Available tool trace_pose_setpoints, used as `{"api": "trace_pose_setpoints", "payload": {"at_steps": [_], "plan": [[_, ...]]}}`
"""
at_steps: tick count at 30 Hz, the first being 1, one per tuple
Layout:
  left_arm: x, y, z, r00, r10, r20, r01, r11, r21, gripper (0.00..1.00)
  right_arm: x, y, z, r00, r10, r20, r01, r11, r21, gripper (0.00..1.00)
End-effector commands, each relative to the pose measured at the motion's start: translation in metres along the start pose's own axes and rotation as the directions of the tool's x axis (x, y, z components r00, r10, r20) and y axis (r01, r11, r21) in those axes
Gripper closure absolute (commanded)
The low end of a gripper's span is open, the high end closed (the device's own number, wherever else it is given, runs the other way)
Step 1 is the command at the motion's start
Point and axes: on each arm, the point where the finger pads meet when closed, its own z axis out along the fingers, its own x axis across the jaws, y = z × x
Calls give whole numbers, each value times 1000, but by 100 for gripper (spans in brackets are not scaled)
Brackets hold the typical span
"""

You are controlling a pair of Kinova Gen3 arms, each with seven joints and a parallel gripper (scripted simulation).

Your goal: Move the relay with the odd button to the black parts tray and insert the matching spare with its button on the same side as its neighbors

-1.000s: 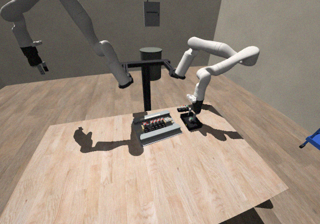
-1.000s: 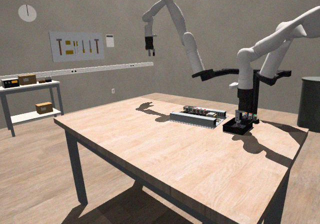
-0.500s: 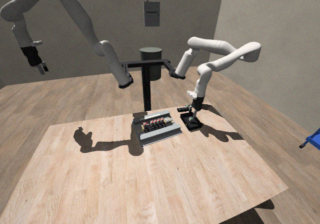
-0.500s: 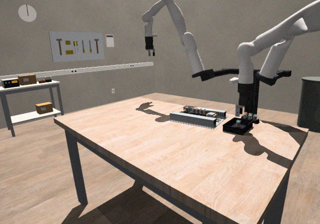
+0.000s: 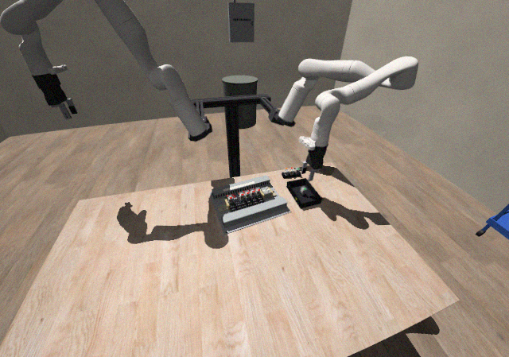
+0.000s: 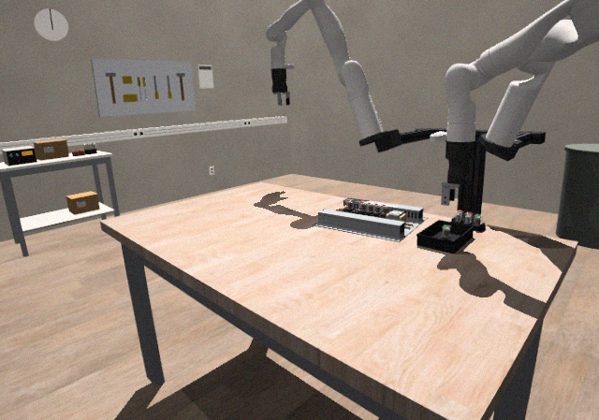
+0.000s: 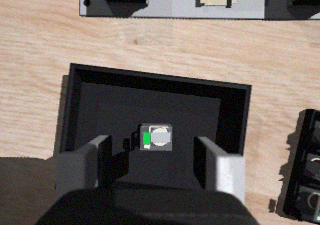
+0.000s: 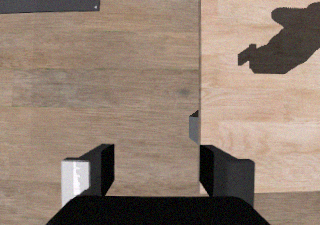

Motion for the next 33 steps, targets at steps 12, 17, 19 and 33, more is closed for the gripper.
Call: {"api": "trace_pose_setpoints", "payload": {"at_steps": [12,17,19,33], "plan": [[-1,0,-12,1000,0,1,0,1000,0,0,0,0,0,1000,0,0,0,1000,-1,0],[-1,0,-9,1000,0,1,0,1000,0,0,0,0,0,1000,0,0,0,1000,-1,0],[-1,0,-8,1000,0,1,0,1000,0,0,0,0,0,1000,0,0,0,1000,-1,0],[-1,0,-2,1000,0,1,0,1000,0,0,0,0,0,1000,0,0,0,1000,-1,0]]}}
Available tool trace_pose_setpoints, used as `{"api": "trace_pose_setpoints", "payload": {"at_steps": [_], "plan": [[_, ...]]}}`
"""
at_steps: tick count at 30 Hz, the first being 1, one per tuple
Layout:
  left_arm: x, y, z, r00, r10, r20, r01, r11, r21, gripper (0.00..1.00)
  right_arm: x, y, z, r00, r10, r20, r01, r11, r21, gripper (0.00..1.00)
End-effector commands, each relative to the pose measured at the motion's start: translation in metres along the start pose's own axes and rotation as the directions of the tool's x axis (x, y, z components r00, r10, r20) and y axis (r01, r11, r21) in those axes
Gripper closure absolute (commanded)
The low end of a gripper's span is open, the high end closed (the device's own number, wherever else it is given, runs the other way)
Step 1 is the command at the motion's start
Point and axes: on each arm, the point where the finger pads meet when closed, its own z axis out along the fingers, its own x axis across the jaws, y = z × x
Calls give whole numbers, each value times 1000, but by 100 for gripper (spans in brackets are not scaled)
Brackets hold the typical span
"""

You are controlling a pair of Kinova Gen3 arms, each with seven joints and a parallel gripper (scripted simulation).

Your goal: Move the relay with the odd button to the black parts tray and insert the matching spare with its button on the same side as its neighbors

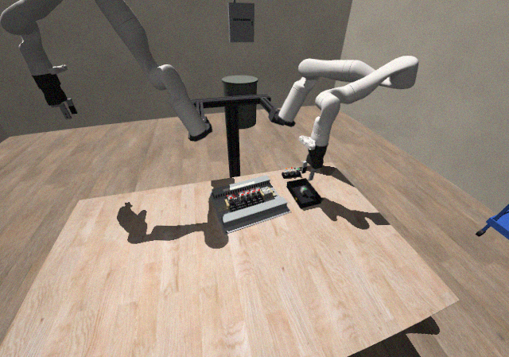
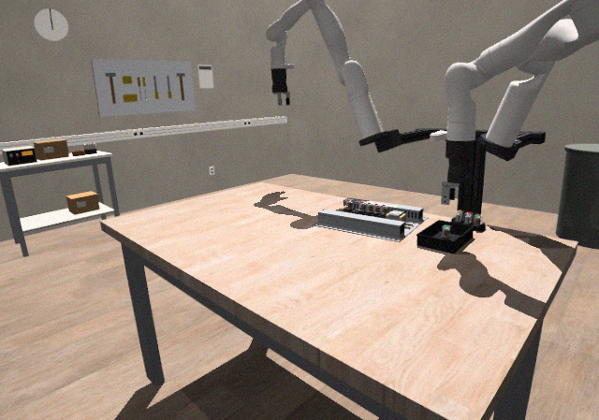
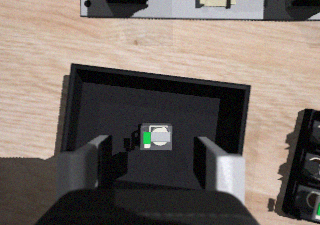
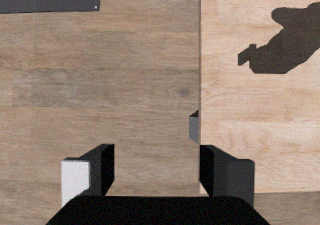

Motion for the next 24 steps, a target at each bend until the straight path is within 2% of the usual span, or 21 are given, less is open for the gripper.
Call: {"api": "trace_pose_setpoints", "payload": {"at_steps": [1,10,24], "plan": [[-1,0,1,1000,0,1,0,1000,0,0,0,0,0,1000,0,0,0,1000,-1,0],[-1,0,4,1000,0,2,0,1000,0,0,0,0,0,1000,0,0,0,1000,-1,0],[-1,0,3,977,-213,1,213,977,1,0,0,0,0,1000,0,0,0,1000,-1,0]]}}
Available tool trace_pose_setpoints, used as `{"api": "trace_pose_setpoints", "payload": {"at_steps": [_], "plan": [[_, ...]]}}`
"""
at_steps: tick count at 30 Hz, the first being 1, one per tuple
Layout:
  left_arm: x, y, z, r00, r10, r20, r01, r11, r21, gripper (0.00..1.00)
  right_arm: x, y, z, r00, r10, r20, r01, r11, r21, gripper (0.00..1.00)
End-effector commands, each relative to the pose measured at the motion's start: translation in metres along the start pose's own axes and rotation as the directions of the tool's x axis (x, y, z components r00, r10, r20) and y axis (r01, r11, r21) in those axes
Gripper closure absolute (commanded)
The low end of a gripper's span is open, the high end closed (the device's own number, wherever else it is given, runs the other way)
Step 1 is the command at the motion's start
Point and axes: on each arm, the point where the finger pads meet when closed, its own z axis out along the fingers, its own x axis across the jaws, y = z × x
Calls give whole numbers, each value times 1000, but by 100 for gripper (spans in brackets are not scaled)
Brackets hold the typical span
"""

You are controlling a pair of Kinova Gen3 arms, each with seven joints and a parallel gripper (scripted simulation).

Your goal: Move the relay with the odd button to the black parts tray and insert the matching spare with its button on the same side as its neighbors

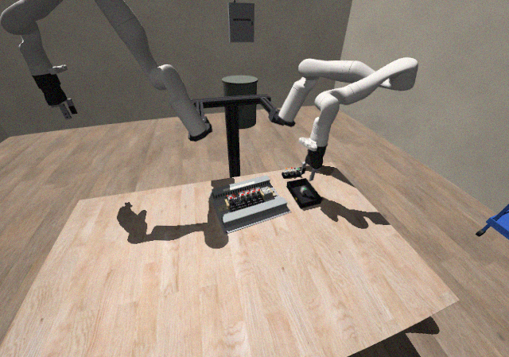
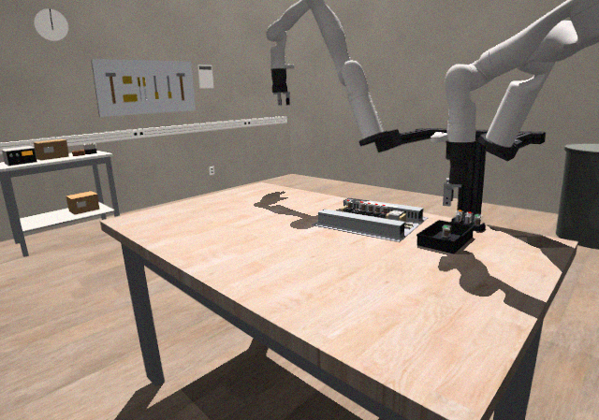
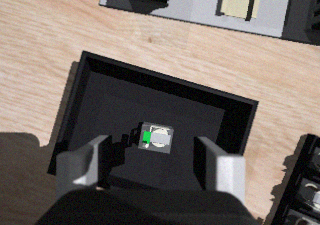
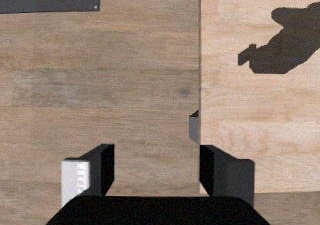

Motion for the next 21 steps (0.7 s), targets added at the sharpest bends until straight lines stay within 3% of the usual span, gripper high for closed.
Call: {"api": "trace_pose_setpoints", "payload": {"at_steps": [1,21], "plan": [[0,0,-1,998,-69,5,69,998,1,0,0,0,0,1000,0,0,0,1000,-1,0],[0,0,-1,959,-283,2,283,959,1,0,0,0,0,1000,0,0,0,1000,-1,0]]}}
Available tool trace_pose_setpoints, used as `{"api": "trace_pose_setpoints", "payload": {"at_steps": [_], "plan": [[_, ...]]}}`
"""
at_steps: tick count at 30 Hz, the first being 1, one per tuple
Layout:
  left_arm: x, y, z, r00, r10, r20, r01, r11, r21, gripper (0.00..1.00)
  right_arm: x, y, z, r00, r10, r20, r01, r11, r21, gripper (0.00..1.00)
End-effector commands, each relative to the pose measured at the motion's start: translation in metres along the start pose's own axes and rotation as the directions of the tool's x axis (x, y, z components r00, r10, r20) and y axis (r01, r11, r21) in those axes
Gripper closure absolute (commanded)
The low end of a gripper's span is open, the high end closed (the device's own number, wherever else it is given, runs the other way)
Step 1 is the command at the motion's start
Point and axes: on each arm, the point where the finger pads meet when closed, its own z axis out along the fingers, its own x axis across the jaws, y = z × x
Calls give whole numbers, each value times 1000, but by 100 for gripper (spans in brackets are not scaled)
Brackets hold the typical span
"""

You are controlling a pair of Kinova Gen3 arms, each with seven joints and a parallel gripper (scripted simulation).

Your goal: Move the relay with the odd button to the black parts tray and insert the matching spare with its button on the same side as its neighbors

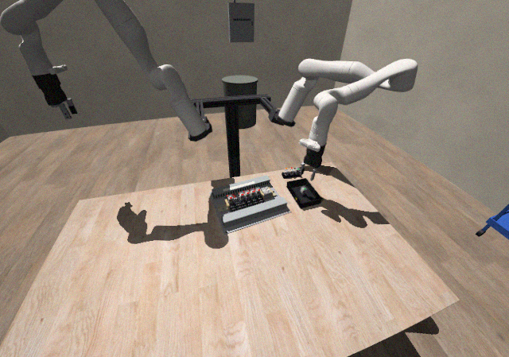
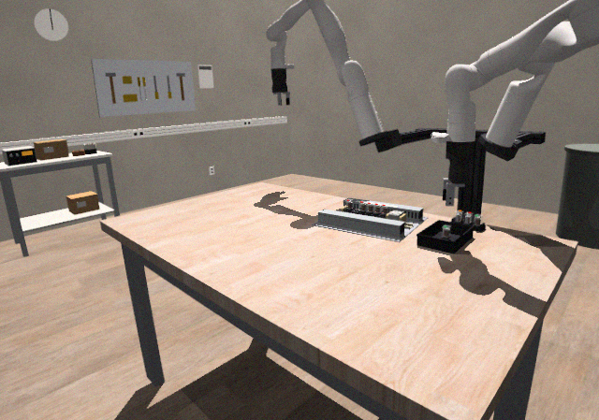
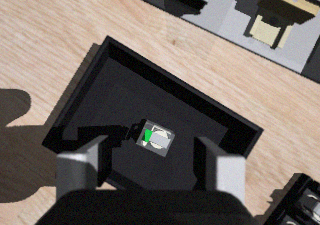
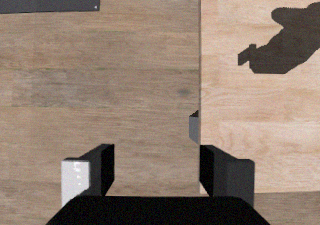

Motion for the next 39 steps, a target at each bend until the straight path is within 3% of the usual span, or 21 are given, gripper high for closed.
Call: {"api": "trace_pose_setpoints", "payload": {"at_steps": [1,14,33,39], "plan": [[0,0,-1,999,-41,4,41,999,2,0,0,0,0,1000,0,0,0,1000,-1,0],[0,0,-1,976,-219,4,219,976,3,0,0,0,0,1000,0,0,0,1000,-1,0],[0,0,-1,952,-307,5,307,952,3,0,0,0,0,1000,0,0,0,1000,-1,0],[0,0,-1,921,-390,4,390,921,4,0,0,0,0,1000,0,0,0,1000,-1,0]]}}
